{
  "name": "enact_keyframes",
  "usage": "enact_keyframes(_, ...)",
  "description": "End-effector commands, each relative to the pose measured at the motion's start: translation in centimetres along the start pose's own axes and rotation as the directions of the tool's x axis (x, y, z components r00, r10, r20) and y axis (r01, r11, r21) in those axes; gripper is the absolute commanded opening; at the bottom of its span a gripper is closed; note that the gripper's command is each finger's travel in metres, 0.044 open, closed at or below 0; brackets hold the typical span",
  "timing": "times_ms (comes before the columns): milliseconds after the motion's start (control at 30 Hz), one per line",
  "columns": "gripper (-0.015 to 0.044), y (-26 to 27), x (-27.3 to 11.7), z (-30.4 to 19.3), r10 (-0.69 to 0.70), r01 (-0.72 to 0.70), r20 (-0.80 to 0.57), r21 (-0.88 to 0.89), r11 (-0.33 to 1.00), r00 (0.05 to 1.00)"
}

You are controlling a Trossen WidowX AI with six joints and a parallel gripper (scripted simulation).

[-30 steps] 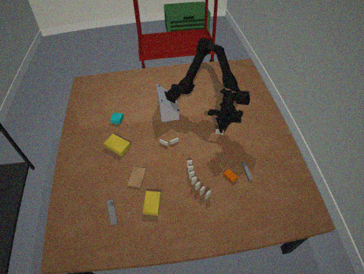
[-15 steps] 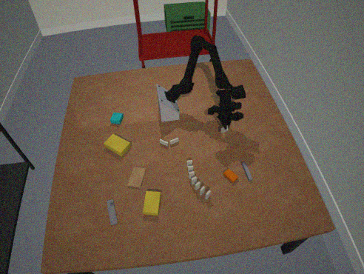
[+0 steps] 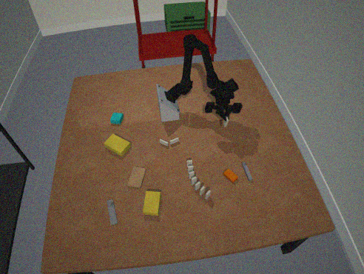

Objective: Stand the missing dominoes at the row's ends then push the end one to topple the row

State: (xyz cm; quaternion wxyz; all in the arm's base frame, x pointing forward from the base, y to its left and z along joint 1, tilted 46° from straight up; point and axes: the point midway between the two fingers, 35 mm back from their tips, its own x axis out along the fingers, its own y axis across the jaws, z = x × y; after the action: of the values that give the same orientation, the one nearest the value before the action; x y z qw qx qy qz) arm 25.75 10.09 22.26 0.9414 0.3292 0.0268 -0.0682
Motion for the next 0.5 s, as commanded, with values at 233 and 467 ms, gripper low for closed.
enact_keyframes(233,0.0023,-0.97,-1.65,0.48,0.0,-0.014,0.088,0.155,0.988,0.996)
enact_keyframes(467,0.0023,-0.97,-1.65,0.48,0.0,-0.014,0.088,0.155,0.988,0.996)
